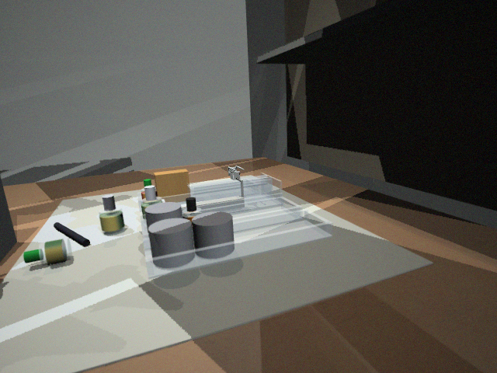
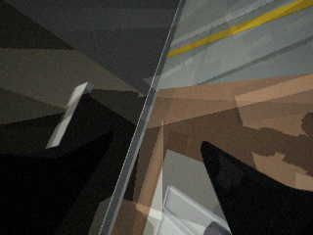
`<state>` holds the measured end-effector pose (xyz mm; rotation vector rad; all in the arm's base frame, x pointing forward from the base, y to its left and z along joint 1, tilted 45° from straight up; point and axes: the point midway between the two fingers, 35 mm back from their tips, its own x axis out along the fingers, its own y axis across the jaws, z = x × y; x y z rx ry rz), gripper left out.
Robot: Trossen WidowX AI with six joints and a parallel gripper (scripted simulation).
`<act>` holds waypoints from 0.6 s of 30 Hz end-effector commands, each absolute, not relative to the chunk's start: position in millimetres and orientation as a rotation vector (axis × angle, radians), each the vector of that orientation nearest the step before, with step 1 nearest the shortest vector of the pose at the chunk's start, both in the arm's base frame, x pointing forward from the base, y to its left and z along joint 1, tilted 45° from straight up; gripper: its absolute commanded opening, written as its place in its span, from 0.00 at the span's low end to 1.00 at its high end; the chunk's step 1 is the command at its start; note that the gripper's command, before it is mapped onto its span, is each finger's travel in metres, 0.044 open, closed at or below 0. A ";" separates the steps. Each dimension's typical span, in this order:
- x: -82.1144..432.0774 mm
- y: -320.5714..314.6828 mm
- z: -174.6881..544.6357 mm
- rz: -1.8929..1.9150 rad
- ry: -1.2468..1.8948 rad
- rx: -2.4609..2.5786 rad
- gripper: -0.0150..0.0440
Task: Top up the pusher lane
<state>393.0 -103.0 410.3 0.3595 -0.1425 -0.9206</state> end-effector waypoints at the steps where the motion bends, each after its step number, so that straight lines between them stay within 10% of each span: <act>1: 417.1 -84.0 341.6 -0.885 0.069 0.272 1.00; 18: 382.0 -23.2 93.1 -0.747 0.914 -0.178 1.00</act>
